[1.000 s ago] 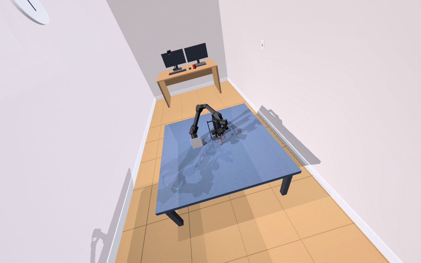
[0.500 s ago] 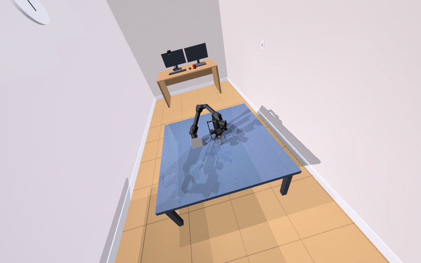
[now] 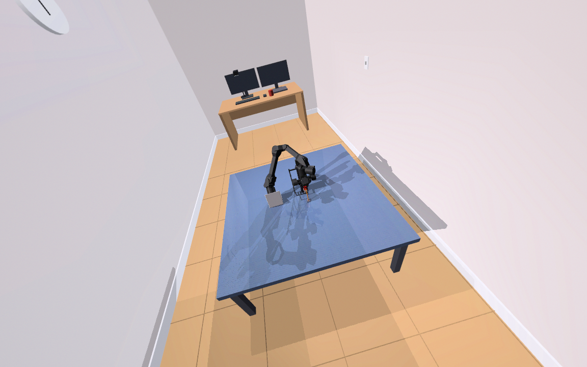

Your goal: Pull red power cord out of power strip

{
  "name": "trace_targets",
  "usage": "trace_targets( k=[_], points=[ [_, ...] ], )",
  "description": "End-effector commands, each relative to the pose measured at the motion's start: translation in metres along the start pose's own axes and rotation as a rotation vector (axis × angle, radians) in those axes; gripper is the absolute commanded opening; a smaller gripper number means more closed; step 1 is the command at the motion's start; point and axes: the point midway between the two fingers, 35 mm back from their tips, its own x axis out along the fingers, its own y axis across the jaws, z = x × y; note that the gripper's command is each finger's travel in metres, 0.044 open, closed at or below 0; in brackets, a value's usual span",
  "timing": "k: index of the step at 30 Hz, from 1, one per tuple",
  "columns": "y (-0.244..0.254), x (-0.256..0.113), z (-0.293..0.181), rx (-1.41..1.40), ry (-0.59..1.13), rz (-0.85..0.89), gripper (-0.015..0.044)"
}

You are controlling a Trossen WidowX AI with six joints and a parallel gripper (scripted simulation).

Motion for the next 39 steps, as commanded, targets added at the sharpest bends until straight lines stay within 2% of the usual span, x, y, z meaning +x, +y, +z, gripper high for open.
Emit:
trace_targets(
  k=[1,26,30,39],
  points=[
    [-0.002,0.001,-0.009,0.007,0.007,-0.001,0.0160],
    [-0.002,0.013,-0.019,0.007,0.009,-0.001,0.0160],
    [-0.001,0.010,-0.018,0.000,0.003,-0.002,0.0055],
    [-0.001,0.010,-0.018,0.000,0.002,-0.002,0.0000]
  ],
)
